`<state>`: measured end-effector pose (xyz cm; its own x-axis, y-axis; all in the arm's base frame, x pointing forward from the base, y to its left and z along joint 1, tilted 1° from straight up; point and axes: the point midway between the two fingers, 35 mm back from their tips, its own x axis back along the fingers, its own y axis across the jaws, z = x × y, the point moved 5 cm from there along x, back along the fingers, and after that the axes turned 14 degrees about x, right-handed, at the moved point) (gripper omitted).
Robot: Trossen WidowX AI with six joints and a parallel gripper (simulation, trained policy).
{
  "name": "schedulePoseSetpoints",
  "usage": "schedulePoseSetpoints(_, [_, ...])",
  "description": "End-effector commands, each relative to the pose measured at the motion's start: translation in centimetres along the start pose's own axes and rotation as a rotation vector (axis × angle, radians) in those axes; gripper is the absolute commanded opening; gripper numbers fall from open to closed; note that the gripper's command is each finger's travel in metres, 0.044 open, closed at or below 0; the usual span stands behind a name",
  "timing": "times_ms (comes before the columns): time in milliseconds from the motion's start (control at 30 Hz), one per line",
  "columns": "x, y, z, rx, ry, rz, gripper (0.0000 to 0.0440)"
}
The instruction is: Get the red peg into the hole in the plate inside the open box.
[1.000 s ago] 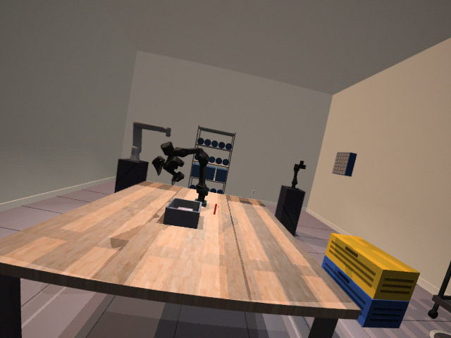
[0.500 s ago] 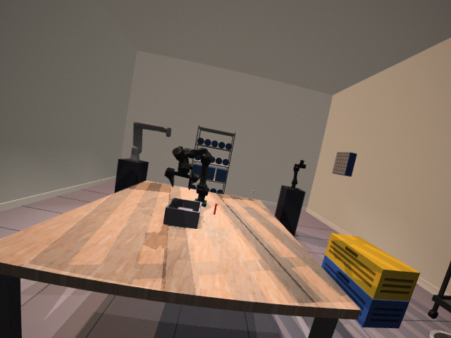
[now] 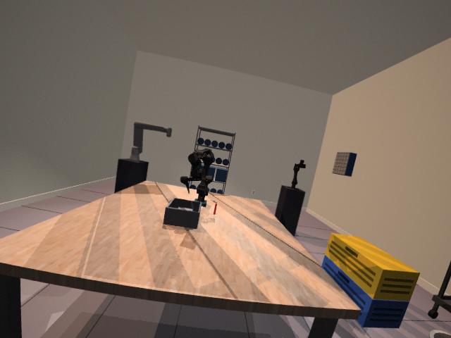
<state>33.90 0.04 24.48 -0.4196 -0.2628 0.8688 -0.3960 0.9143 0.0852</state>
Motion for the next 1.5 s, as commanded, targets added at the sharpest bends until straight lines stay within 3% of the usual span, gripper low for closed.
schedulePoseSetpoints(0, [0.1,2.3,1.0,-0.109,0.069,-0.006,0.044])
schedulePoseSetpoints(400, [0.1,8.6,4.7,-0.439,0.3,0.049,0.044])
schedulePoseSetpoints(833, [-0.3,14.4,9.9,-0.756,0.489,0.259,0.044])
schedulePoseSetpoints(1133, [-2.5,17.4,13.1,-0.865,0.518,0.376,0.044])
schedulePoseSetpoints(1467, [-6.6,19.1,15.7,-0.884,0.466,0.418,0.0439])
